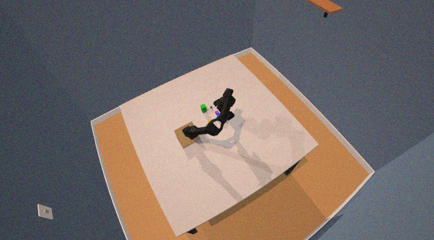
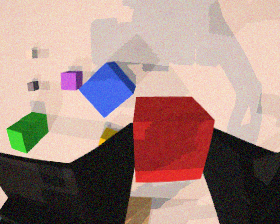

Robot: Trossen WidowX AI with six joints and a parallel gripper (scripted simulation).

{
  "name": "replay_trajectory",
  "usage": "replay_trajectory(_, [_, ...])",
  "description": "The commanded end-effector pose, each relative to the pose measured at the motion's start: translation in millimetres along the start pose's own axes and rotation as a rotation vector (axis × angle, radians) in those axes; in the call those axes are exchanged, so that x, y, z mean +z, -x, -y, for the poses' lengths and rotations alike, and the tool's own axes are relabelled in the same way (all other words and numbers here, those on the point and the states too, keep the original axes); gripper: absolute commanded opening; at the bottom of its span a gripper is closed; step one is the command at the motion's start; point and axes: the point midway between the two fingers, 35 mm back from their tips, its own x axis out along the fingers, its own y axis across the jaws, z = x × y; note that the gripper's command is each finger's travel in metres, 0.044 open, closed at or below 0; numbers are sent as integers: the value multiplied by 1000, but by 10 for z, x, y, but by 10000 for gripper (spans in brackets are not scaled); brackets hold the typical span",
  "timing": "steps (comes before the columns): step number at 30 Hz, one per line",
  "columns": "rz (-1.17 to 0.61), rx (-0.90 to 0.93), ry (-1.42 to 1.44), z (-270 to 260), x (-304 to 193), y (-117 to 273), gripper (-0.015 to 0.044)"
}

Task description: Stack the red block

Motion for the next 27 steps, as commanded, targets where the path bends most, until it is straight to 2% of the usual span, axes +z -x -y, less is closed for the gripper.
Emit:
replay_trajectory(1, [-4,14,21,-348,-29,6,0])
replay_trajectory(16, [-25,21,-53,-1344,-189,18,0])
replay_trajectory(27, [-28,-14,-120,-2010,-517,-47,0])
